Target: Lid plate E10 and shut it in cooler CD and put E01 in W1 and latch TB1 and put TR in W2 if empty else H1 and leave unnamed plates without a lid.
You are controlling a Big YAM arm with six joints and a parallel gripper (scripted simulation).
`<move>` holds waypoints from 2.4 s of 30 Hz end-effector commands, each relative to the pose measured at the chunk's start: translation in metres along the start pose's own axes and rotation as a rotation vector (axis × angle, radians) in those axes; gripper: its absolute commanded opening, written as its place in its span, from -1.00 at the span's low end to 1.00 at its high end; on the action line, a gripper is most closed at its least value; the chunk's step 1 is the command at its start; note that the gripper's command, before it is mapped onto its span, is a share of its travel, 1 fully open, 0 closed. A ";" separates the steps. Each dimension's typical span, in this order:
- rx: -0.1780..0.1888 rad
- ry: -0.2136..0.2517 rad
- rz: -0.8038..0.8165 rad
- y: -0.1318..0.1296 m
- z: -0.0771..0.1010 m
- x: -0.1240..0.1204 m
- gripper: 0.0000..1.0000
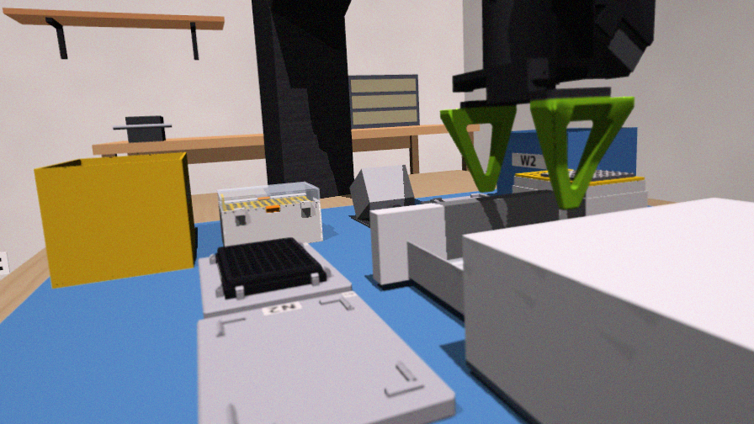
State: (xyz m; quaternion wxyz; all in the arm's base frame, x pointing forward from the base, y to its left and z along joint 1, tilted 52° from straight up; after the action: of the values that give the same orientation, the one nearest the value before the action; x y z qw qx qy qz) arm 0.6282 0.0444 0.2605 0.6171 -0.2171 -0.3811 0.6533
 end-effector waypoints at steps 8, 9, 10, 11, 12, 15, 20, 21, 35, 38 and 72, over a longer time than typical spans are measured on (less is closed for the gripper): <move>-0.024 0.001 0.011 -0.012 0.032 0.000 1.00; -0.025 0.001 0.010 -0.012 0.034 -0.001 1.00; -0.025 0.003 0.009 -0.013 0.035 -0.002 1.00; -0.026 0.005 0.008 -0.013 0.037 -0.004 1.00; -0.027 0.006 0.007 -0.013 0.038 -0.005 1.00; -0.026 0.006 0.007 -0.013 0.041 -0.004 1.00; -0.024 0.002 0.011 -0.012 0.045 -0.001 1.00; -0.025 0.003 0.010 -0.012 0.047 -0.002 1.00; -0.035 0.005 0.008 -0.016 0.065 -0.003 1.00; -0.026 0.006 0.008 -0.012 0.067 -0.004 1.00; -0.028 -0.002 0.006 -0.013 0.065 0.001 1.00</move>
State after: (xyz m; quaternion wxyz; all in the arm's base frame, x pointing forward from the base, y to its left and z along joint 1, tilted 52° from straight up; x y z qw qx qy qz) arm 0.5880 0.0318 0.2959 0.6165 -0.2185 -0.3822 0.6527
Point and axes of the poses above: the point where the finger pads meet when closed, its own z axis back along the fingers, its own y axis across the jaws, x = y × z, the point moved 9 cm from there along z, back along the fingers, and after that the axes turned 1 degree about -z, right-handed, at the moved point
